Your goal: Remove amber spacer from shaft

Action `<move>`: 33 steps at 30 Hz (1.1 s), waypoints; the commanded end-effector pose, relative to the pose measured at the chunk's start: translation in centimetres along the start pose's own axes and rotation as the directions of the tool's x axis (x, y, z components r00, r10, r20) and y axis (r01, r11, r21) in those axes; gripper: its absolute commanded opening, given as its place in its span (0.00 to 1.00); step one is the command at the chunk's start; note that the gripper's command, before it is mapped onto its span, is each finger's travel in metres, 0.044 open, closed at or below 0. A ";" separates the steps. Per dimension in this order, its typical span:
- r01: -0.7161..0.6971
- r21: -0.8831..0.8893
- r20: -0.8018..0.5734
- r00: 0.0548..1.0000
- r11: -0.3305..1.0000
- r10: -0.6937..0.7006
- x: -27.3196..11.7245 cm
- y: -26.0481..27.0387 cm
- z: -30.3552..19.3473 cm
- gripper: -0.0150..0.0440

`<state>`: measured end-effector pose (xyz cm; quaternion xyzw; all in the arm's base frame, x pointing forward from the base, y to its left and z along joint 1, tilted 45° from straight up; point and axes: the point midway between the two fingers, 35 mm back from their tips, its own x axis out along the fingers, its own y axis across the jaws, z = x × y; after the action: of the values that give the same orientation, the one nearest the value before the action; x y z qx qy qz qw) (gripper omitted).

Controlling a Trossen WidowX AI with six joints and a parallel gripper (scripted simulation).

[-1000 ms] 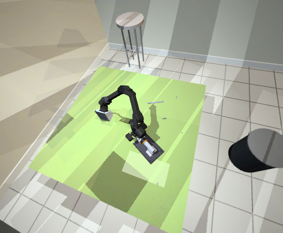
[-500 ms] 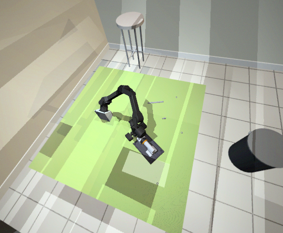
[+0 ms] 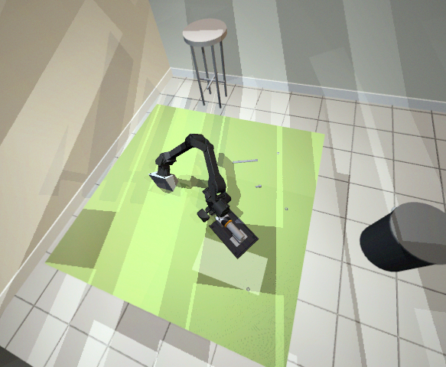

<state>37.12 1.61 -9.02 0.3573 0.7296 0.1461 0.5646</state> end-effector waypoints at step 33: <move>-0.001 0.000 -0.002 1.000 1.000 0.001 0.0 0.0 -0.6 0.25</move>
<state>36.72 1.69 -8.89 0.3574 0.7296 0.1460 0.5644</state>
